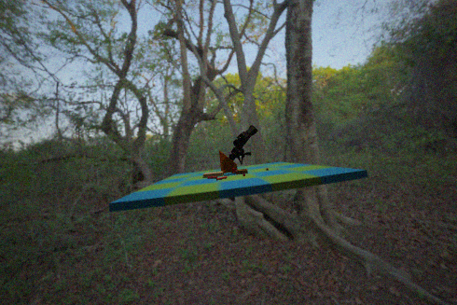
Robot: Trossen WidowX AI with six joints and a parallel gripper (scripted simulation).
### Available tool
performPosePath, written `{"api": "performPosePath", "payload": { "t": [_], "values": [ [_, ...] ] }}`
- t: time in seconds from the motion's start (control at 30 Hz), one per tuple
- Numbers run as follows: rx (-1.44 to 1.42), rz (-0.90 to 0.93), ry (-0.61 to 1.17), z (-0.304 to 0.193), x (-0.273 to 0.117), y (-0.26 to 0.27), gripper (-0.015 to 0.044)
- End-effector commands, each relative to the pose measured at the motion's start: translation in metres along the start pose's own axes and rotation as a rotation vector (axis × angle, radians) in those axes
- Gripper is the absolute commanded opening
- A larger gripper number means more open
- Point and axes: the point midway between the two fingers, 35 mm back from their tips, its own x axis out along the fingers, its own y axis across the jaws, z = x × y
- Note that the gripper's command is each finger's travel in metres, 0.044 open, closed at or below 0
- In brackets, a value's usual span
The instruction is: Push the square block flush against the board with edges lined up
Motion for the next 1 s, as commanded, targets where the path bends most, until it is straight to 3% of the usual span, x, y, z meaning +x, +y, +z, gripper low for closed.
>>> {"api": "performPosePath", "payload": {
  "t": [0.0, 0.1, 0.3, 0.97],
  "values": [
    [-0.005, -0.004, 0.0, -0.022, 0.005, -0.004, 0.0],
    [-0.005, -0.004, 0.0, -0.022, 0.007, -0.004, 0.0],
    [-0.005, -0.001, 0.0, -0.023, 0.06, -0.004, 0.0],
    [-0.006, -0.001, -0.001, -0.002, 0.06, -0.003, 0.0]
  ]
}}
